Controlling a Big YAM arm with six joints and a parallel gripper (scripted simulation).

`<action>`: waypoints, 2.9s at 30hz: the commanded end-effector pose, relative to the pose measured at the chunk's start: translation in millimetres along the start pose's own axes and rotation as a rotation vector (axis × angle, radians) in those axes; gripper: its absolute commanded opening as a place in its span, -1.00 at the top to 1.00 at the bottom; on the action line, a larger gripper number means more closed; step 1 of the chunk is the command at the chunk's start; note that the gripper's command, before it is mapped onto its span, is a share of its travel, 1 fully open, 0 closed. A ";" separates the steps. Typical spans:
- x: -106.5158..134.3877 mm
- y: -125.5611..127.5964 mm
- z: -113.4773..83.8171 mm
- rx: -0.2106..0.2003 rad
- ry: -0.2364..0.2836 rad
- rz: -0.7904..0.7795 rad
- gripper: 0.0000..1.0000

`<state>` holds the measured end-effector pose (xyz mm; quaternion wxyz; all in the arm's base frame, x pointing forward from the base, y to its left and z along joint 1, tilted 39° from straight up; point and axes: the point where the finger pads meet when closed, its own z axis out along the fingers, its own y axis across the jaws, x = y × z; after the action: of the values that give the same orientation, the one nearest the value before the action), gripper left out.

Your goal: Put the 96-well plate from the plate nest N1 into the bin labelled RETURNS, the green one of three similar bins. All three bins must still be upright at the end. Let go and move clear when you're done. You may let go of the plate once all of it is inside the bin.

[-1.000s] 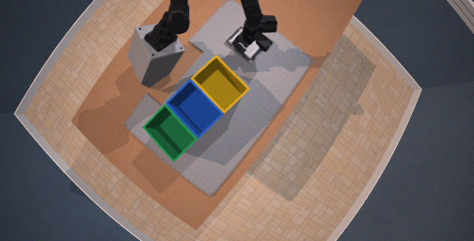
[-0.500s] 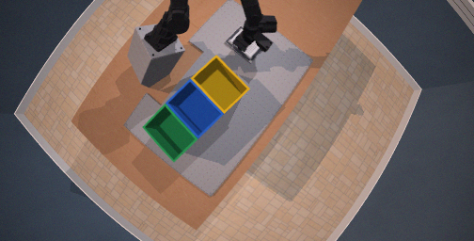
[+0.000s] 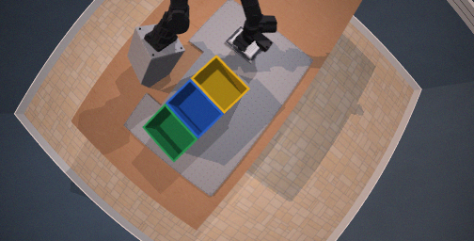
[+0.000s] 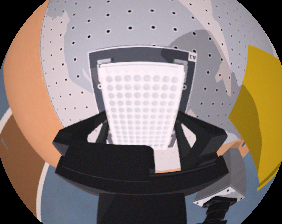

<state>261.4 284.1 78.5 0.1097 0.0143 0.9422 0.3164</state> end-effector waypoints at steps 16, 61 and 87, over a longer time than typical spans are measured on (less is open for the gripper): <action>-4.1 4.7 -1.8 -0.010 -0.010 0.006 1.00; -14.0 13.5 -77.5 -0.026 -0.034 -0.006 1.00; -14.2 15.0 -120.3 -0.027 -0.040 -0.010 1.00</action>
<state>238.7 222.9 155.2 0.1048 0.0260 0.9425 0.3164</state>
